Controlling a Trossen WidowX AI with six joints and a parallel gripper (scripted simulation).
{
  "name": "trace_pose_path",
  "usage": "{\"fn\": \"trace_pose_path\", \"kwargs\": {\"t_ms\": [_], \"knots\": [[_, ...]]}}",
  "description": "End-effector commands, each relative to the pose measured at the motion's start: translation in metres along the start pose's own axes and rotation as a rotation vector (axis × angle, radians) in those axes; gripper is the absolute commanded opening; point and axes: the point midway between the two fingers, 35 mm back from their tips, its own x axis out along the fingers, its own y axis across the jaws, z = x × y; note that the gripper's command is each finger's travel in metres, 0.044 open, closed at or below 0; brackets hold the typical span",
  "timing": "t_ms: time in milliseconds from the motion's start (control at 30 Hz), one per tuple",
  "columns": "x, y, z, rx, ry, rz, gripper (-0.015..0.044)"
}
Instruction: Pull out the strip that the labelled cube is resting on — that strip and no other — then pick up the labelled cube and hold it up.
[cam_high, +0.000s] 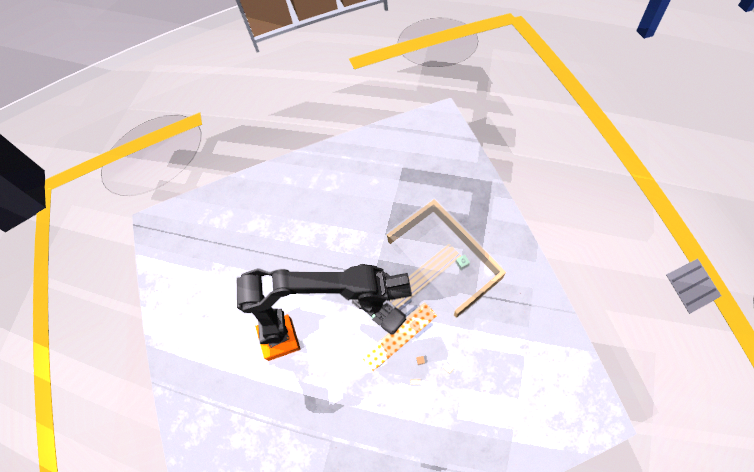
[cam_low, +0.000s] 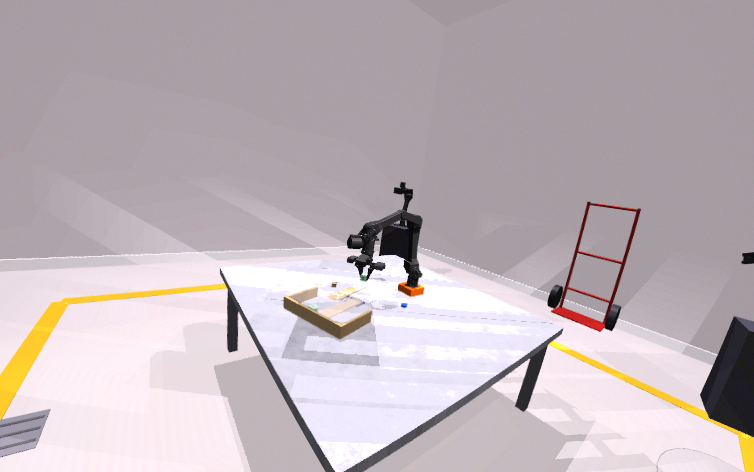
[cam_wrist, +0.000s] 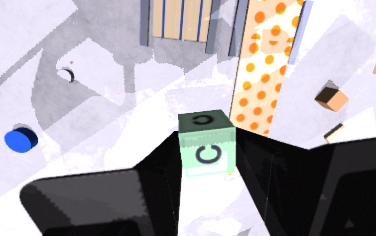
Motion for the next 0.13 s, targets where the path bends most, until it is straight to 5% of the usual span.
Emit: {"fn": "trace_pose_path", "kwargs": {"t_ms": [0, 100], "knots": [[-0.0006, -0.0005, -0.0007, 0.003, 0.004, -0.004, 0.0], [-0.0006, -0.0005, -0.0007, 0.003, 0.004, -0.004, 0.0]]}}
